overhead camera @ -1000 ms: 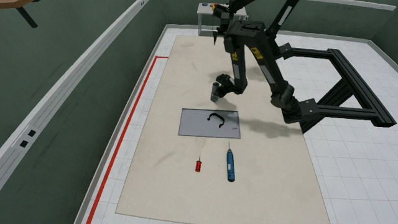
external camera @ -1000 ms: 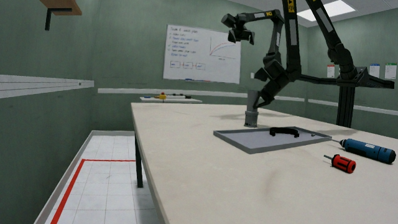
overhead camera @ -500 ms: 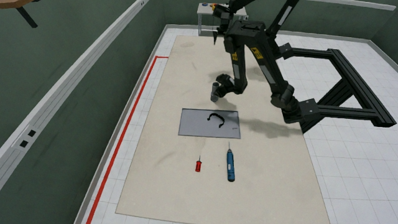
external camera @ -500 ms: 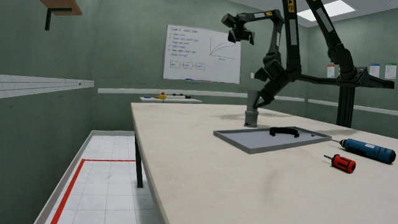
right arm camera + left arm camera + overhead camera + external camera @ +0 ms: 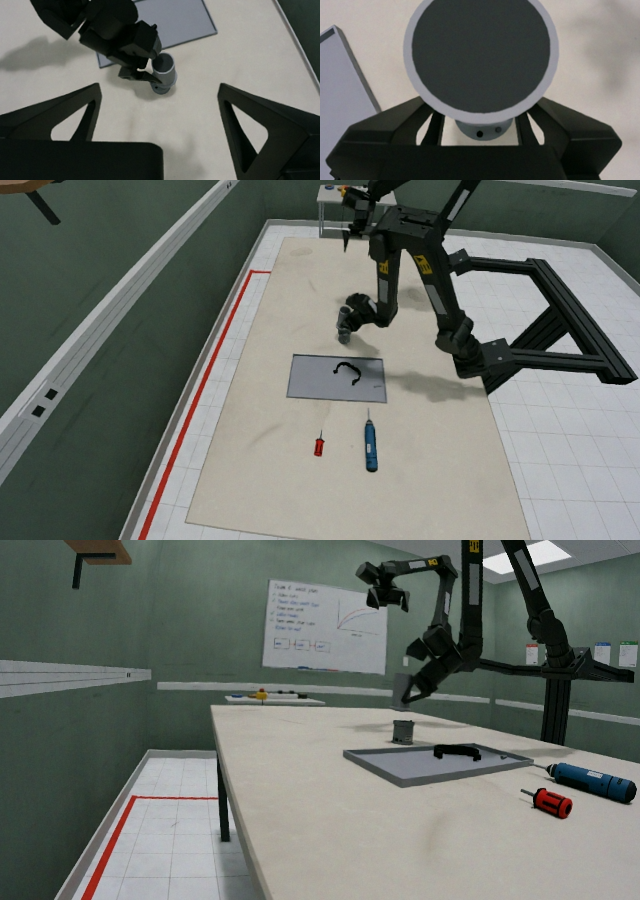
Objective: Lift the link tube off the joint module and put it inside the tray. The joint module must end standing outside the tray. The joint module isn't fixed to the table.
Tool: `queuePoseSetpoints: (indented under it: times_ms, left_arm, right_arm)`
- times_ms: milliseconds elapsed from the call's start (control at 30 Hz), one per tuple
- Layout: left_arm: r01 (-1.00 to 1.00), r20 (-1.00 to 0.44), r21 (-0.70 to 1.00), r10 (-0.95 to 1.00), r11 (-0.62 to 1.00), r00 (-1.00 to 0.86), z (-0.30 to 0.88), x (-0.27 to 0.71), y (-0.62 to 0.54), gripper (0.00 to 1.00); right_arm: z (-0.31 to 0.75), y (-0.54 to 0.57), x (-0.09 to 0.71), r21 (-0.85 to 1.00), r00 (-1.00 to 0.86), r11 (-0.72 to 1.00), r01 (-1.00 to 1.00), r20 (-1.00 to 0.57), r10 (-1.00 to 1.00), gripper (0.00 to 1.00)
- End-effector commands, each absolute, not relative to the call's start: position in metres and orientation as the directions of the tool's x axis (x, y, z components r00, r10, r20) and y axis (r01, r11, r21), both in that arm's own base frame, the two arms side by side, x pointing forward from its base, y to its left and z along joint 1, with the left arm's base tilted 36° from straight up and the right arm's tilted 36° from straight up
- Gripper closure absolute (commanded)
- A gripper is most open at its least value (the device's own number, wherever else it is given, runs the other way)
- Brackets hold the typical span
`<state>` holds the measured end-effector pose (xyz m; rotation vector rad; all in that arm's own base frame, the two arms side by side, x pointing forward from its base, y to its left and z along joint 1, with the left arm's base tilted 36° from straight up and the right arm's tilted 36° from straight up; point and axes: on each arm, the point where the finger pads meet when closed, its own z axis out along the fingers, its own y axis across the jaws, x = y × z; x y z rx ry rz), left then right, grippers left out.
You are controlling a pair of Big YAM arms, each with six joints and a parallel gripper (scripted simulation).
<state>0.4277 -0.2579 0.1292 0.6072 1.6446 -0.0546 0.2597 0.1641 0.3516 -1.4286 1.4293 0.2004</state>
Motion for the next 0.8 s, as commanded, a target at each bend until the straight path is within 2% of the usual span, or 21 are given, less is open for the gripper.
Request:
queuePoseSetpoints:
  times_ms: [0,767]
  left_arm:
    - [0.432,-0.938,0.296,0.345,0.852,-0.038,0.143,0.412,-0.265,0.55]
    - [0.432,-0.929,0.304,0.364,0.849,-0.062,0.144,0.402,-0.259,0.55]
  right_arm:
    - [0.37,0.165,0.259,-0.56,0.301,0.273,-0.782,-0.724,-0.621,0.0]
    - [0.37,0.165,0.259,-0.56,0.301,0.273,-0.782,-0.724,-0.621,0.0]
